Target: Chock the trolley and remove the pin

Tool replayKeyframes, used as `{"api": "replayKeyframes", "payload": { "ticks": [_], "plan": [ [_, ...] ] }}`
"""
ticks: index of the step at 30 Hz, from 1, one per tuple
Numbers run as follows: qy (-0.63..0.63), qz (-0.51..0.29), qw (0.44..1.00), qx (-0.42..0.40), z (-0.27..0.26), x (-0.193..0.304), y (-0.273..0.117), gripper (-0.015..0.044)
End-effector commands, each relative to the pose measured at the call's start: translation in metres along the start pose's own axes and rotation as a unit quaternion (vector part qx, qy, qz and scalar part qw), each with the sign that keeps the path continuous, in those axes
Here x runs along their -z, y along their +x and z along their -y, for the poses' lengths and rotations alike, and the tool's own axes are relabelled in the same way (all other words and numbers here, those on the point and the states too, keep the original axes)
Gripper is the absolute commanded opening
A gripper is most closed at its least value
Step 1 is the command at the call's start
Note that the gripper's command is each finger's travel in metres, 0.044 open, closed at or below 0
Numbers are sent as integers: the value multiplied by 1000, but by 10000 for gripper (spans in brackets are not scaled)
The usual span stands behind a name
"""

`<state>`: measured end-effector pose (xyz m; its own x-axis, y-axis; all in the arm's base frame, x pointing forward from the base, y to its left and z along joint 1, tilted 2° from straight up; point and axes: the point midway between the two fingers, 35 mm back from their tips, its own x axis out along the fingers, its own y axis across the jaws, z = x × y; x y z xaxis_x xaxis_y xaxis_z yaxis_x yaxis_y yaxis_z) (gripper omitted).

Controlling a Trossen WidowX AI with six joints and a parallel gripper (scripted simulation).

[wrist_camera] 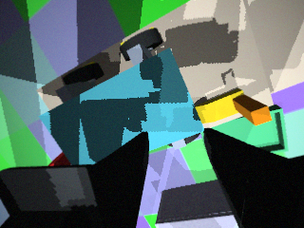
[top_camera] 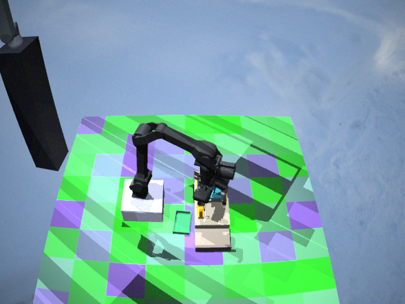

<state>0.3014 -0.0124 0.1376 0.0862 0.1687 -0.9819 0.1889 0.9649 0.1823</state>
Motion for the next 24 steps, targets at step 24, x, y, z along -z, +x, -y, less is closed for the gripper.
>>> {"api": "replayKeyframes", "payload": {
  "ticks": [24],
  "plan": [
    [481,-61,874,-23,-100,31,0,190]
  ]
}}
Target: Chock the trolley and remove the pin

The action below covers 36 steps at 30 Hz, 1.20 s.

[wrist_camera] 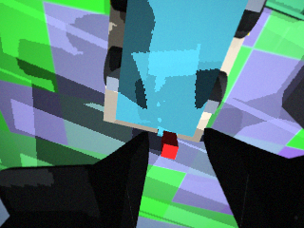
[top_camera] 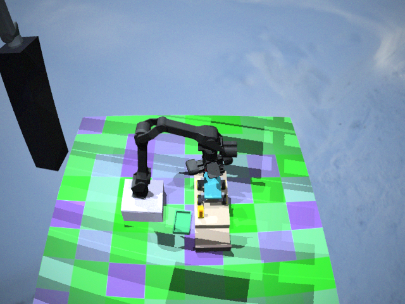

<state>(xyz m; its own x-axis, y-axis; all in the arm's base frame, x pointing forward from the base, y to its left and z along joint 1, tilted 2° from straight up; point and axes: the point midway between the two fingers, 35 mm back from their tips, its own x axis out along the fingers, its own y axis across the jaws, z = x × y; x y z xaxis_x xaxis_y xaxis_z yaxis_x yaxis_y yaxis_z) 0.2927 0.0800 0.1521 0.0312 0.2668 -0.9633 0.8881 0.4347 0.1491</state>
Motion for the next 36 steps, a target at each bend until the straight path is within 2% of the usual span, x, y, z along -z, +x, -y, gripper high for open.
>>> {"api": "replayKeyframes", "payload": {
  "ticks": [1,7,36],
  "plan": [
    [67,-10,998,3,-3,14,1,190],
    [152,-20,988,9,-6,32,2,190],
    [152,-20,988,9,-5,33,32,190]
  ]
}}
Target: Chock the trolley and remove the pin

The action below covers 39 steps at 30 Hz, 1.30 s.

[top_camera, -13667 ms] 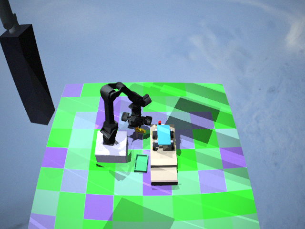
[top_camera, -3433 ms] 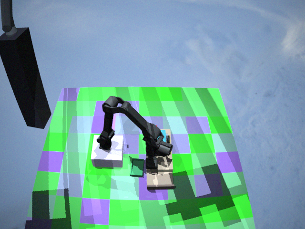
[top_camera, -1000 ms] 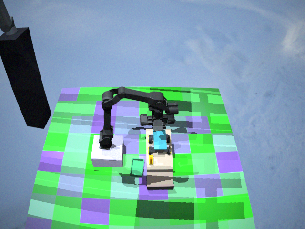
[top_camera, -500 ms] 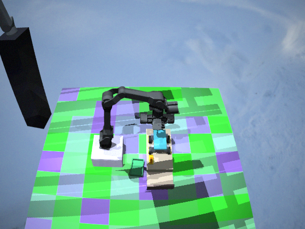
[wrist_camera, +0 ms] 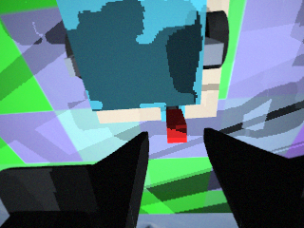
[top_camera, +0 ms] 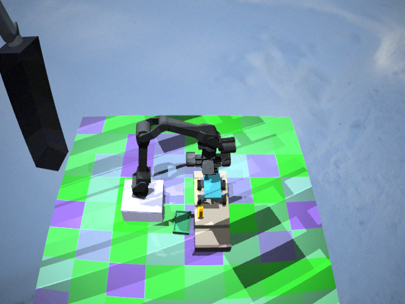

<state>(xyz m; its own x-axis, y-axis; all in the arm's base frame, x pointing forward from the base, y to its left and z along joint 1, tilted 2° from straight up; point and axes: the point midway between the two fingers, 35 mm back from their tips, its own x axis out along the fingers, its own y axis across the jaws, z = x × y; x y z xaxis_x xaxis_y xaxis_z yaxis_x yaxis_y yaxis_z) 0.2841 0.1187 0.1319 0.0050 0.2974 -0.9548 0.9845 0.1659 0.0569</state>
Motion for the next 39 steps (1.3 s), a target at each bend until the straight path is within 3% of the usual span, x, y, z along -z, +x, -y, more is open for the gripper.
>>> {"api": "replayKeyframes", "payload": {
  "ticks": [1,33,37,39],
  "plan": [
    [2,-1,1000,2,1,0,3,190],
    [2,-1,1000,2,1,0,43,190],
    [0,-2,1000,0,0,1,40,85],
    [0,-2,1000,0,0,1,40,72]
  ]
}}
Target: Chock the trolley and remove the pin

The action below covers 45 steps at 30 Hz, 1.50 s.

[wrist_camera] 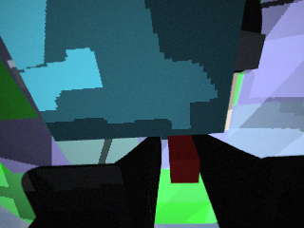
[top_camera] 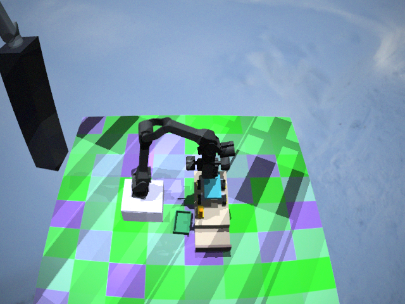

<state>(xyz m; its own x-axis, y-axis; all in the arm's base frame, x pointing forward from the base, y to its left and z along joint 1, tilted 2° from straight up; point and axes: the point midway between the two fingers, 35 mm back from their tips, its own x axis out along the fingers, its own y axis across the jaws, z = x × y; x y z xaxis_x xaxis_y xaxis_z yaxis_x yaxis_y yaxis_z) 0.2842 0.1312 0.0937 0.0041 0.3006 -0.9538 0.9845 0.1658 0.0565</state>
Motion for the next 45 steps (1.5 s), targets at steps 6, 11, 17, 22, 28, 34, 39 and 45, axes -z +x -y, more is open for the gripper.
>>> {"api": "replayKeyframes", "payload": {
  "ticks": [6,11,17,22,28,34,39,45],
  "plan": [
    [0,0,1000,0,0,0,0,32],
    [1,0,1000,0,0,0,-2,0],
    [2,0,1000,2,1,1,-8,0],
    [2,0,1000,2,1,2,-13,0],
    [2,1,1000,2,2,2,-19,0],
    [2,1,1000,2,2,2,-24,0],
    [2,1,1000,2,2,3,-28,0],
    [2,1,1000,2,2,3,-33,0]
  ]
}}
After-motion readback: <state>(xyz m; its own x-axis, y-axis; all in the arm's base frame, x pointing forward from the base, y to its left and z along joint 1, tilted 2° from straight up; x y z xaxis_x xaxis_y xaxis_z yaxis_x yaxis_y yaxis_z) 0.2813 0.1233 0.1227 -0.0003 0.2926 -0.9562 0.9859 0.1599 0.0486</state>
